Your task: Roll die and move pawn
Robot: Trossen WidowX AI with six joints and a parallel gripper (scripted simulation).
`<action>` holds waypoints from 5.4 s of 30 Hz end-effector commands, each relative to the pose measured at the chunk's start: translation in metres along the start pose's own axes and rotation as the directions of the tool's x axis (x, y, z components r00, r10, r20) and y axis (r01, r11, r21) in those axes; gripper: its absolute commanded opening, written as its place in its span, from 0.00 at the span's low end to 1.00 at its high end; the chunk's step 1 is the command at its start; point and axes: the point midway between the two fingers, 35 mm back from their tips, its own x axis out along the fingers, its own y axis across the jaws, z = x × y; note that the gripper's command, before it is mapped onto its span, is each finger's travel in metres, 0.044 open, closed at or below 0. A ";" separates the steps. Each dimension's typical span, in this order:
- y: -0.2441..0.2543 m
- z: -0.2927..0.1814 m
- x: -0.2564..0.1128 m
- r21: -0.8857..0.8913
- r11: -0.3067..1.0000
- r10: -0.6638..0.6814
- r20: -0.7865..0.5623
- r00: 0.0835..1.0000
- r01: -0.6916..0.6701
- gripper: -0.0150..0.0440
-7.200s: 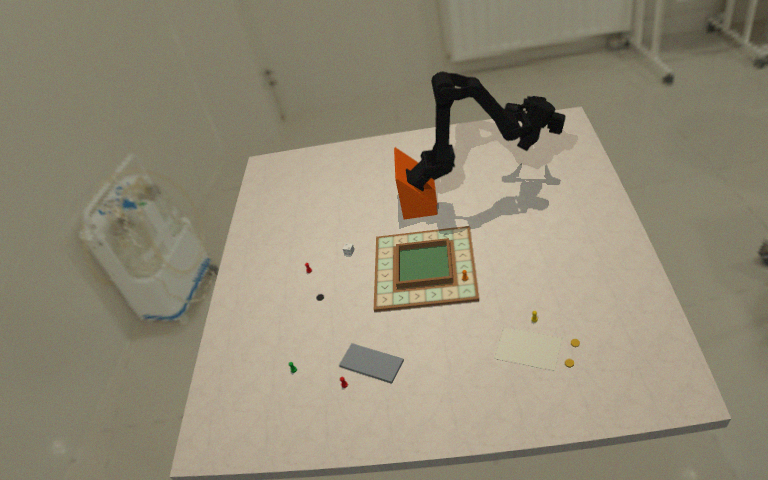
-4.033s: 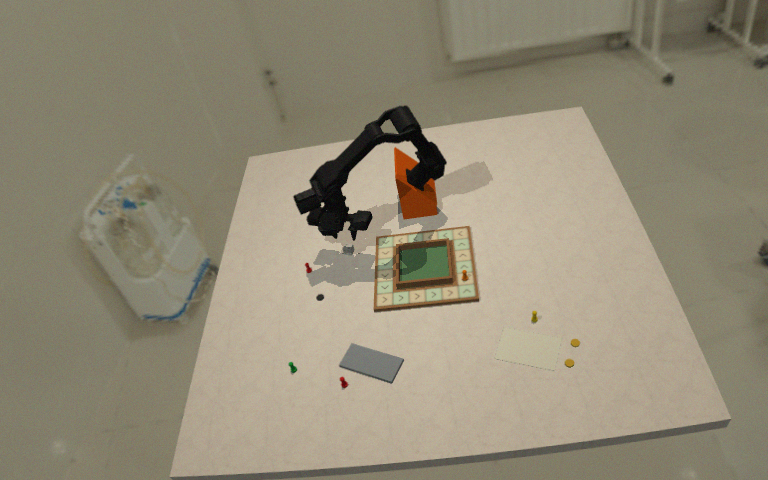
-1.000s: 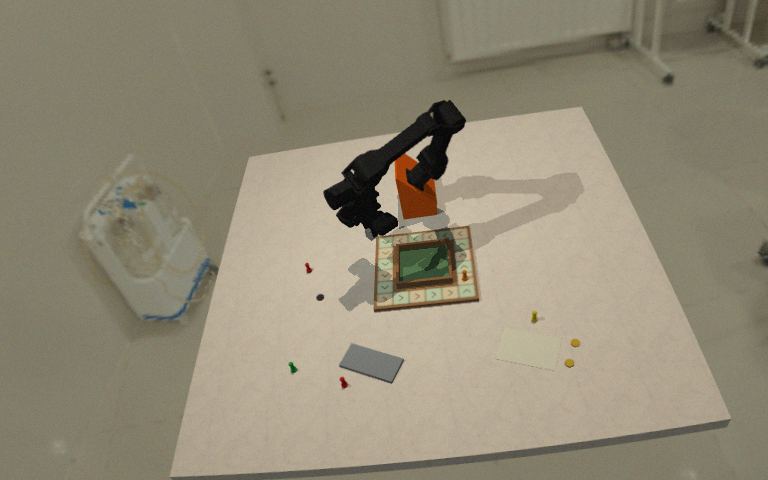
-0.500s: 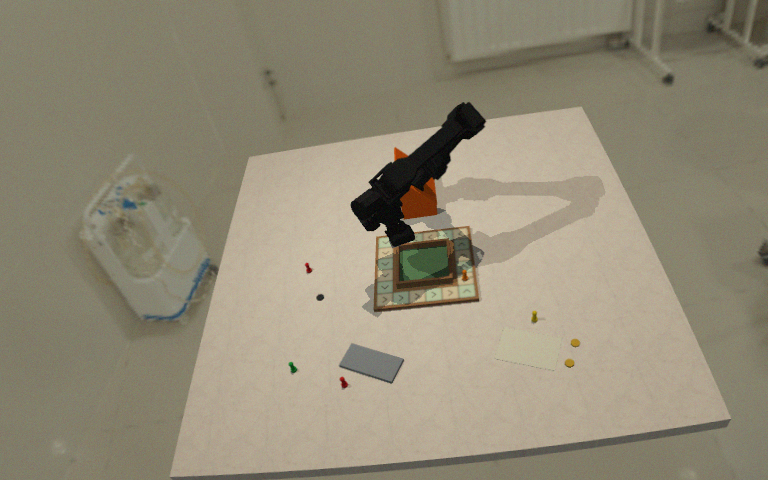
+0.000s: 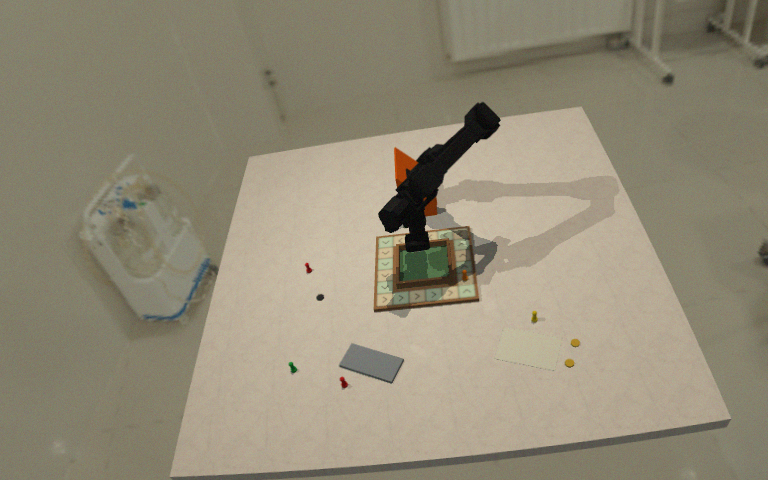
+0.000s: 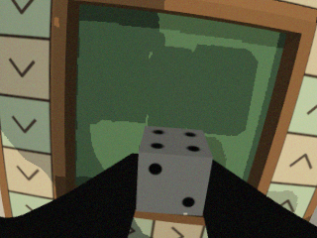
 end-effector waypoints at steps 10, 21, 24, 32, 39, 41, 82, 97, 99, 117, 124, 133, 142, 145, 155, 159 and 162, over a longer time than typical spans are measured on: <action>-0.009 -0.001 0.012 0.037 0.994 -0.104 0.251 0.962 0.098 0.25; -0.013 0.002 0.015 0.055 0.994 -0.105 0.574 0.812 0.090 0.25; -0.013 0.002 0.016 0.048 0.997 -0.078 0.649 0.757 0.061 0.25; -0.008 -0.005 0.008 0.025 1.000 -0.019 0.745 0.667 0.001 0.25; 0.001 -0.029 -0.016 0.024 1.000 -0.019 0.745 0.667 0.001 0.25; -0.001 -0.028 -0.015 0.024 1.000 -0.019 0.745 0.667 0.001 0.25; -0.005 -0.001 -0.013 0.042 0.998 -0.043 0.067 0.997 0.040 1.00; 0.055 -0.071 0.004 -0.997 0.078 -0.003 0.027 1.000 0.027 0.59; 0.062 -0.085 0.007 -0.986 -0.168 0.000 0.014 1.000 0.014 0.59; 0.073 -0.113 0.015 -0.826 -0.563 0.002 -0.012 1.000 -0.009 0.59; 0.073 -0.113 0.030 -0.826 -0.564 0.002 -0.013 1.000 -0.010 0.59; 0.073 -0.113 0.044 -0.826 -0.564 0.002 -0.012 1.000 -0.009 0.59; 0.073 -0.114 0.058 -0.826 -0.564 0.002 -0.013 1.000 -0.010 0.59; 0.073 -0.114 0.063 -0.826 -0.564 0.002 -0.014 1.000 -0.010 0.59; 0.073 -0.114 0.070 -0.826 -0.564 0.002 -0.015 1.000 -0.011 0.42; 0.073 -0.114 0.070 -0.826 -0.564 0.002 -0.015 1.000 -0.011 0.34; 0.073 -0.114 0.070 -0.826 -0.564 0.002 -0.015 1.000 -0.011 0.30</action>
